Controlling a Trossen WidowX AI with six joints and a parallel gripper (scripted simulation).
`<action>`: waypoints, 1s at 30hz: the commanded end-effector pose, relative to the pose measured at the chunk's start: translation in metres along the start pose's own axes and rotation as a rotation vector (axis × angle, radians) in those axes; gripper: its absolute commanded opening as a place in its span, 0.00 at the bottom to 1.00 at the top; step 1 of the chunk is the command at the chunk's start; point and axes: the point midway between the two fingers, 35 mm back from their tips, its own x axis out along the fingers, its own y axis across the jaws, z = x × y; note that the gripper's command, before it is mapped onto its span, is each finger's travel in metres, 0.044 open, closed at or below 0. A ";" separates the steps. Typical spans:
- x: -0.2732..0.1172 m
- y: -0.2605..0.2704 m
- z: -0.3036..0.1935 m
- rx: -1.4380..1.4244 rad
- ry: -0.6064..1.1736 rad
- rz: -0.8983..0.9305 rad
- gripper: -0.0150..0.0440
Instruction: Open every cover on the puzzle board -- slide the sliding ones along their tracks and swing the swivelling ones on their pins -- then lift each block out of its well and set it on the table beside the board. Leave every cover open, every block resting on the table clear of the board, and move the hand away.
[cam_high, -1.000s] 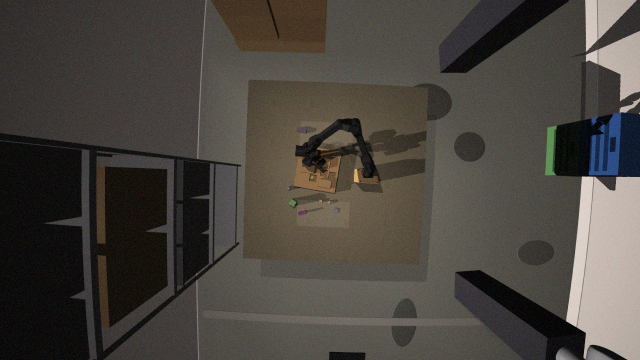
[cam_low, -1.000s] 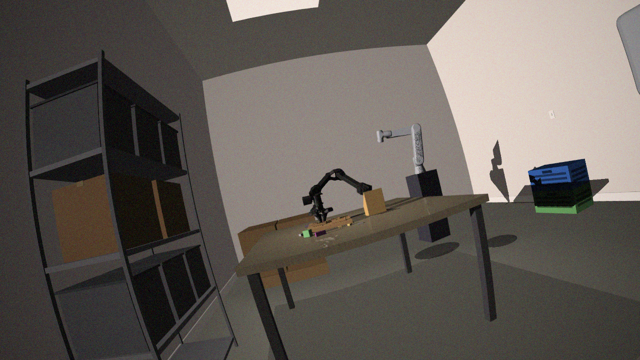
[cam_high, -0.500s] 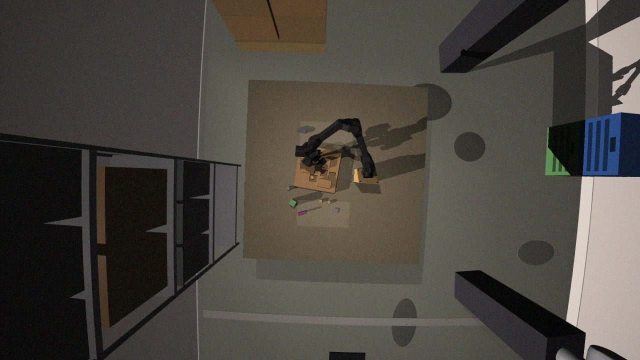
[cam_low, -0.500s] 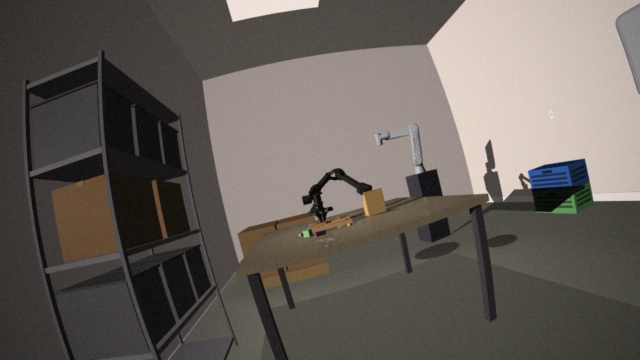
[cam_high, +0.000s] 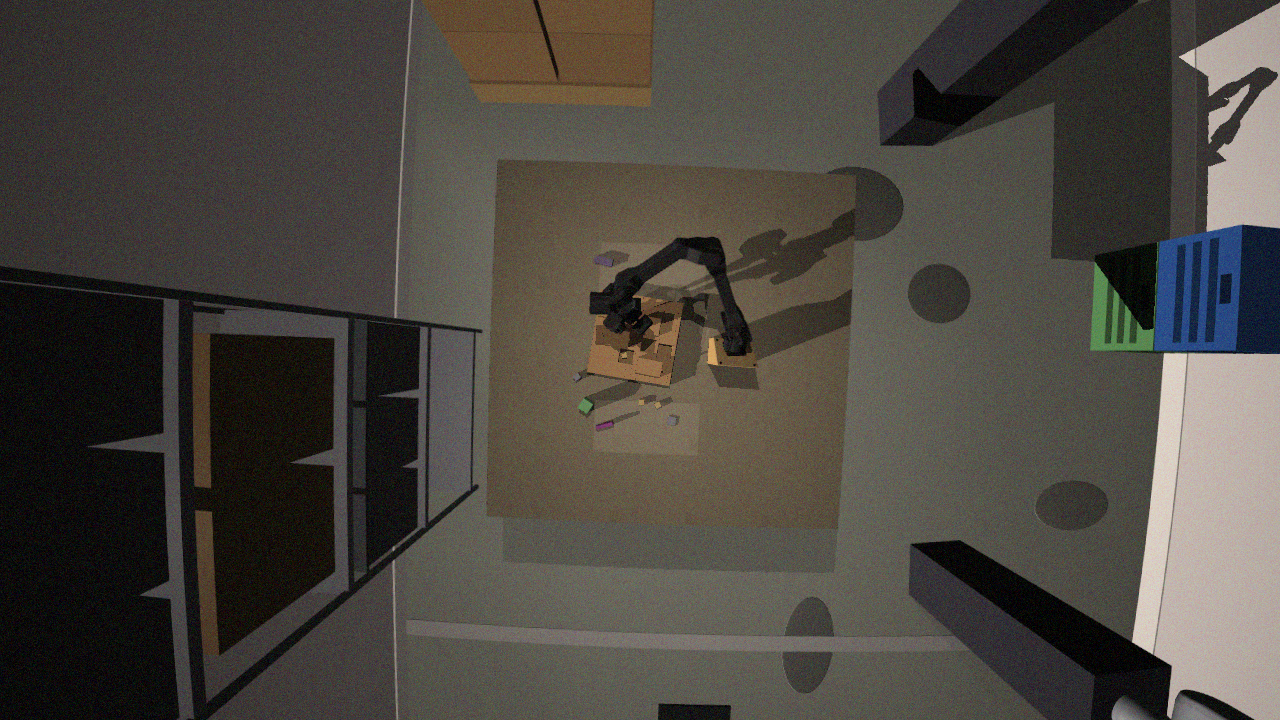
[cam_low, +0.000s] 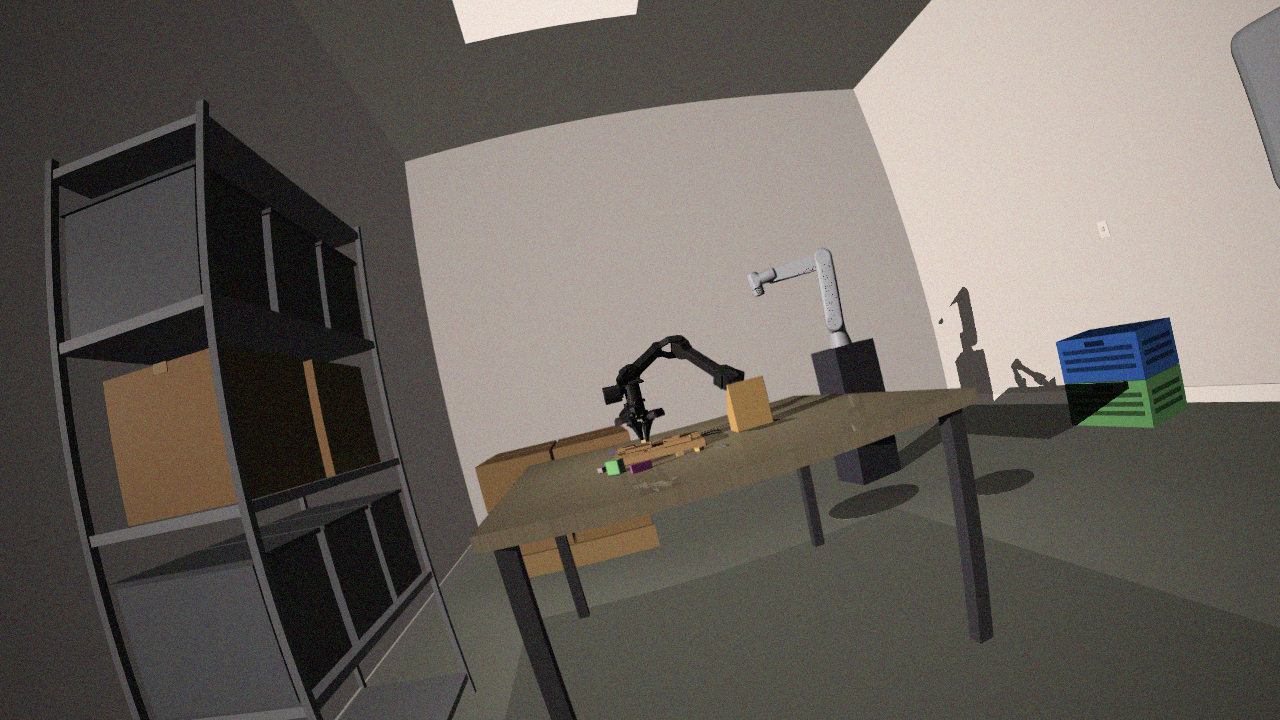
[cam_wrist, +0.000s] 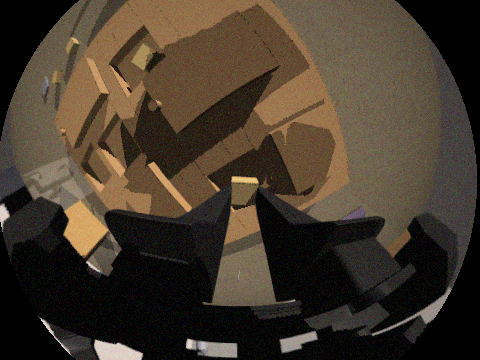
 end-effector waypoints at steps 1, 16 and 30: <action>-0.006 0.000 0.000 0.005 -0.001 -0.001 0.39; -0.026 0.000 0.000 0.004 -0.001 -0.001 0.39; -0.062 0.000 0.000 0.003 -0.002 0.000 0.39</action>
